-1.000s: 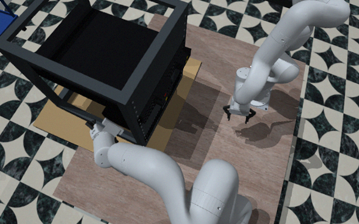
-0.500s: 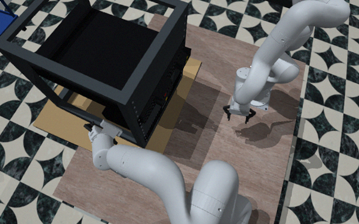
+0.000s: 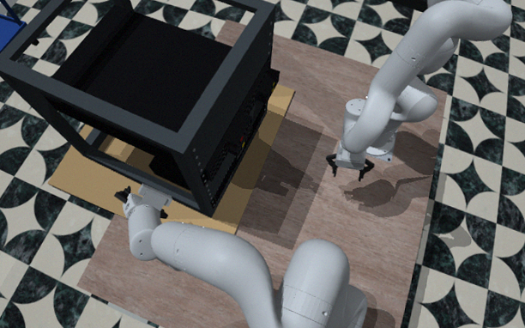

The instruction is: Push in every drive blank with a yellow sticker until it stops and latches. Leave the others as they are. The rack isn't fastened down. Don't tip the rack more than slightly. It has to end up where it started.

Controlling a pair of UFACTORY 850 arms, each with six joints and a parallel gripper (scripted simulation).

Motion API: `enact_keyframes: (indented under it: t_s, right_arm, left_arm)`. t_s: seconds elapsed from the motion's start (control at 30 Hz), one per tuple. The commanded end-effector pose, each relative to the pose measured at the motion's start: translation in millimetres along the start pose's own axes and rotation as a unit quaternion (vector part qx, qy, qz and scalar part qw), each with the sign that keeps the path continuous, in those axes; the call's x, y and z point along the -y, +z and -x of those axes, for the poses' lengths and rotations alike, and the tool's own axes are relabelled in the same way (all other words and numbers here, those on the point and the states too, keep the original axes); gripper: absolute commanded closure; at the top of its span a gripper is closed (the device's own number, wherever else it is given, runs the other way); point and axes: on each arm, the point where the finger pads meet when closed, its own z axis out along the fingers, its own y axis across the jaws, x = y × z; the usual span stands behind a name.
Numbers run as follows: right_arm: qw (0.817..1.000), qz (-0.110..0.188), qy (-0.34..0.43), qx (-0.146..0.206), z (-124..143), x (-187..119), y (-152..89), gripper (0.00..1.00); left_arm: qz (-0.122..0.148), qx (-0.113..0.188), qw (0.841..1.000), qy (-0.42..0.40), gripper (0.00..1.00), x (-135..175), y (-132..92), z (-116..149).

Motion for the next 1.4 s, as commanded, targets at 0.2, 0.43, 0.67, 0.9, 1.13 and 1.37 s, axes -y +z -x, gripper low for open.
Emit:
enact_keyframes:
  t_s: [0.2, 0.43, 0.67, 0.9, 1.13, 1.37]
  right_arm:
    - [1.0, 0.0, 0.0, -0.001, -0.8, -0.3, -0.4, 0.0]
    - [1.0, 0.0, 0.0, -0.001, -0.8, -0.3, -0.4, 0.0]
    - [1.0, 0.0, 0.0, -0.001, -0.8, -0.3, -0.4, 0.0]
    - [1.0, 0.0, 0.0, -0.001, -0.8, -0.3, -0.4, 0.0]
    - [1.0, 0.0, 0.0, -0.001, -0.8, -0.3, -0.4, 0.0]
    - [1.0, 0.0, 0.0, -0.001, -0.8, -0.3, -0.4, 0.0]
  left_arm:
    - [-0.006, 0.008, 0.998, -0.063, 0.0, 10.0, -31.0, 36.9]
    - [-0.009, 0.014, 0.995, -0.101, 0.0, 13.2, -50.5, 59.5]
    - [-0.014, 0.024, 0.986, -0.165, 0.0, 15.2, -83.5, 95.8]
    - [-0.018, 0.033, 0.975, -0.217, 0.0, 13.9, -111.3, 124.2]
    - [-0.024, 0.049, 0.953, -0.297, 0.0, 6.5, -155.5, 166.0]
    - [-0.029, 0.065, 0.926, -0.371, 0.0, -5.7, -198.0, 202.2]
